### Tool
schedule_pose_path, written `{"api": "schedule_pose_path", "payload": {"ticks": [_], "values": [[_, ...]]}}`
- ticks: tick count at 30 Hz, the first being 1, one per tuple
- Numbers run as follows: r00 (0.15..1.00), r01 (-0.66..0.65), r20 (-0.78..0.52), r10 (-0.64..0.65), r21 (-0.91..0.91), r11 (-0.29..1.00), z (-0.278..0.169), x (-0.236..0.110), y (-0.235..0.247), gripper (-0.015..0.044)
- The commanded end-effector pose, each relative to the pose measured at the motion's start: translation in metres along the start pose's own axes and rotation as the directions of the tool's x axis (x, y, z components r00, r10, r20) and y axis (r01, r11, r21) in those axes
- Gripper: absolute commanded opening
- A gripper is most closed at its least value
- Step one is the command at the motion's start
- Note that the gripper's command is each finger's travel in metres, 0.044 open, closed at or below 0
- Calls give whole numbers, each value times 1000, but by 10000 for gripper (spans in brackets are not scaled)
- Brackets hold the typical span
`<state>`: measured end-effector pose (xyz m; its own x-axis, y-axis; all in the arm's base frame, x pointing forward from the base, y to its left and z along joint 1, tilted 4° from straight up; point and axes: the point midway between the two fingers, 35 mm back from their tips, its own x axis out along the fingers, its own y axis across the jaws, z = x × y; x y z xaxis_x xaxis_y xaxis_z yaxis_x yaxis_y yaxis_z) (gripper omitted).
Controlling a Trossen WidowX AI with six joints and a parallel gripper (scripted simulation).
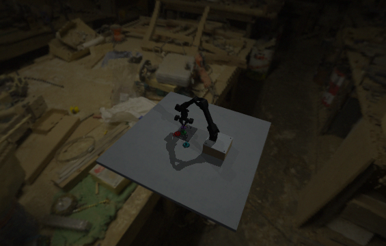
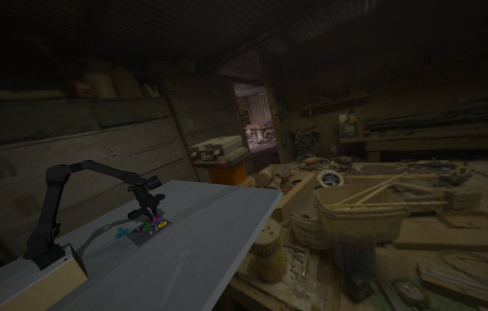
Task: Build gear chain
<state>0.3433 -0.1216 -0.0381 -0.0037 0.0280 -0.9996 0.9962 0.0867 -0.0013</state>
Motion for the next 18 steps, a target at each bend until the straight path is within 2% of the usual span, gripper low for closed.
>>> {"api": "schedule_pose_path", "payload": {"ticks": [1,10,18], "values": [[1000,22,-8,-21,56,998,-1,13,-5,0],[1000,21,-7,-21,33,999,-1,1,-4,0],[1000,20,-8,-21,-156,987,-2,-3,-4,0]]}}
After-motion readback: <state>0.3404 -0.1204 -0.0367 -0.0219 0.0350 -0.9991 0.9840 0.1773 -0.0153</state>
